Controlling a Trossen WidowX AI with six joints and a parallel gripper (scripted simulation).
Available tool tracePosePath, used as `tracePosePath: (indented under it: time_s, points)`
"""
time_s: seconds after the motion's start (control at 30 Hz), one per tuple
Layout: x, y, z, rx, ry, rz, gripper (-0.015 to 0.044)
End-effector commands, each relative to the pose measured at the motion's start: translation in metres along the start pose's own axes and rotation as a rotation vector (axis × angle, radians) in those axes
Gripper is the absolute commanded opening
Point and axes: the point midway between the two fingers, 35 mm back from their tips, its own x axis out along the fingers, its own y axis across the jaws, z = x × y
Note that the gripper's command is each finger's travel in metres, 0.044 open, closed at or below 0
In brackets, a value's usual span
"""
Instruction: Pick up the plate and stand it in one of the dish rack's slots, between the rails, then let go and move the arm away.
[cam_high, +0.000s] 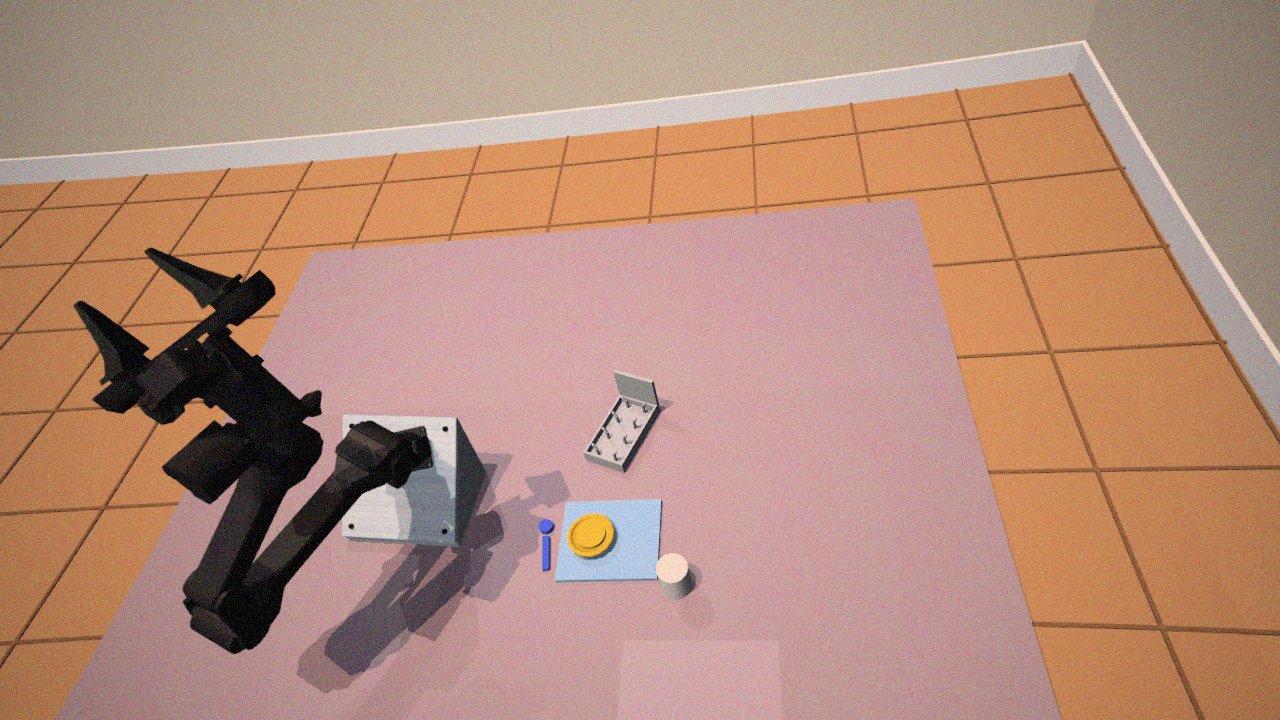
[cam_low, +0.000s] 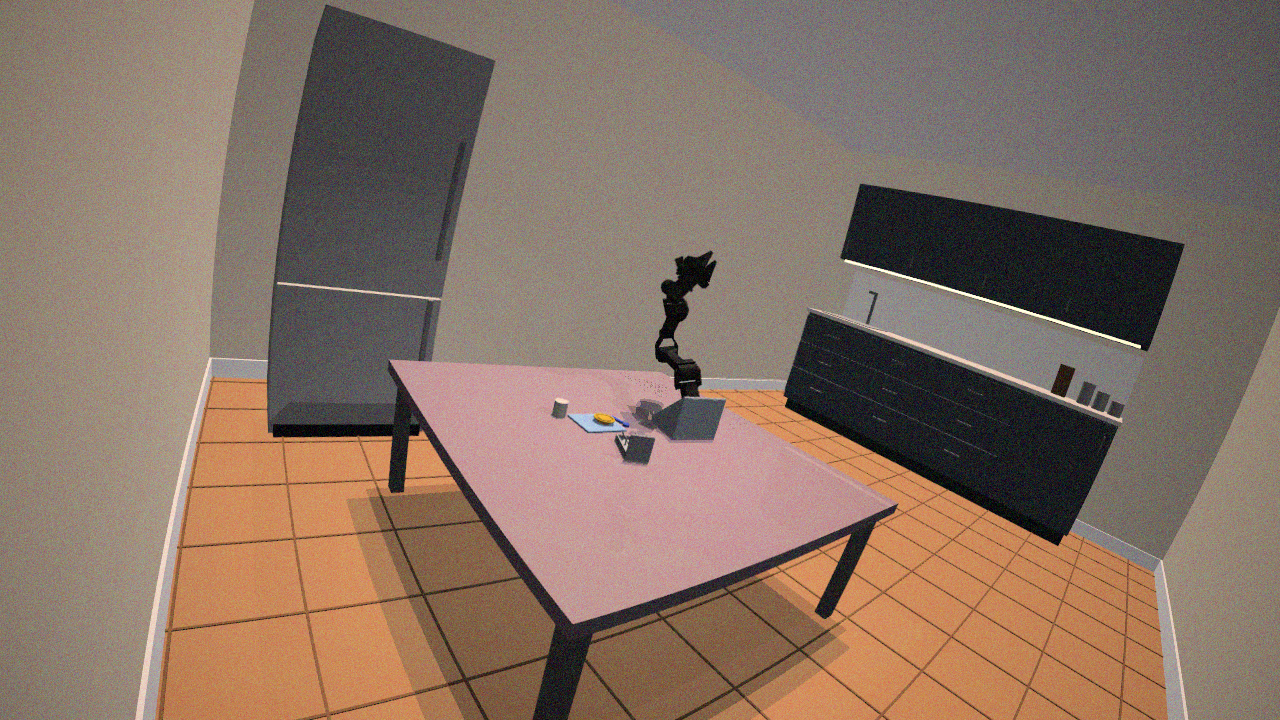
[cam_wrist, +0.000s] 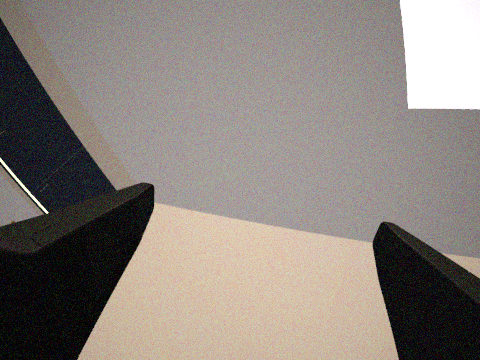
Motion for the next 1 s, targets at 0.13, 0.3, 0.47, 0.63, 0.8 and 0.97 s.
tracePosePath:
  time_s: [0.13, 0.3, 0.47, 0.63, 0.8, 0.97]
  points:
    - [-0.005, -0.070, -0.004, 0.057, -0.009, -0.263, 0.0400]
    - [-0.017, -0.111, -0.009, 0.088, -0.009, -0.427, 0.0400]
    - [-0.034, -0.151, -0.016, 0.112, -0.003, -0.592, 0.0400]
    - [-0.057, -0.187, -0.023, 0.137, 0.009, -0.754, 0.0400]
    - [-0.085, -0.217, -0.032, 0.168, 0.023, -0.906, 0.0400]
    - [-0.116, -0.244, -0.041, 0.194, 0.042, -1.062, 0.0400]
